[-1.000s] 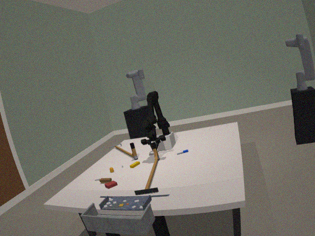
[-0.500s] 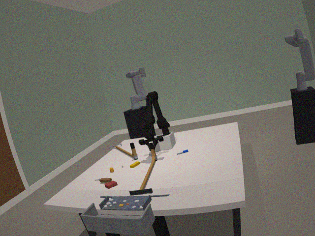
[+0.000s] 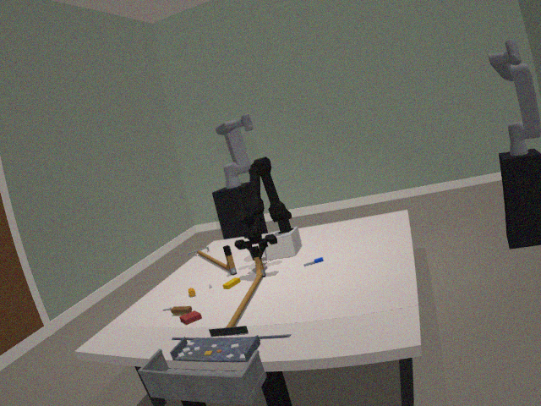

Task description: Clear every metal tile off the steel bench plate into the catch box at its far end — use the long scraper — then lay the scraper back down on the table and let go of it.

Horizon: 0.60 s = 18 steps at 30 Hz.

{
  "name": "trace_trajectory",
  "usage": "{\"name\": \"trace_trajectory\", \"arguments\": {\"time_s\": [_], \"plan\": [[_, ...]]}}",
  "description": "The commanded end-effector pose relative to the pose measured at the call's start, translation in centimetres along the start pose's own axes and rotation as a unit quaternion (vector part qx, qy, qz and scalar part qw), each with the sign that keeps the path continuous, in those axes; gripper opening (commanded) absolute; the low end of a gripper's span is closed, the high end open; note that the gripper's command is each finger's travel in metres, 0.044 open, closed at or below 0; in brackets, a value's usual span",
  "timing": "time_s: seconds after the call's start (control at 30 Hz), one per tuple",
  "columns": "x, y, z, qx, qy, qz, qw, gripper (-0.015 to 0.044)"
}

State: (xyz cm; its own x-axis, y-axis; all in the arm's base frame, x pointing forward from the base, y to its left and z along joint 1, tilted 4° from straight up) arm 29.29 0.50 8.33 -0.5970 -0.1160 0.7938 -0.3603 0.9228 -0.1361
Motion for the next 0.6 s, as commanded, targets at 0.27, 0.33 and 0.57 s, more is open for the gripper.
{"name": "trace_trajectory", "arguments": {"time_s": [0.27, 0.33, 0.57], "plan": [[0.2, 0.8, -0.1, -0.022, 0.000, 0.021, 1.000, 0.0000], [0.2, 1.1, -0.1, -0.022, 0.000, 0.021, 1.000, 0.0000], [0.5, 1.4, 0.1, -0.023, 0.000, 0.021, 1.000, 0.0000]]}}
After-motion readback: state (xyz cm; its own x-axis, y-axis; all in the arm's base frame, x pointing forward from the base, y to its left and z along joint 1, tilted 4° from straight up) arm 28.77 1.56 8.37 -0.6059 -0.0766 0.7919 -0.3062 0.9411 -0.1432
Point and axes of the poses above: the point midway between the two fingers, 35 mm back from their tips, its own x axis back along the fingers, its own y axis across the jaws, z = x × y, the point moved 9 cm from there along x, back along the fingers, and after that the axes turned 7 degrees about x, right-handed, at the moved point
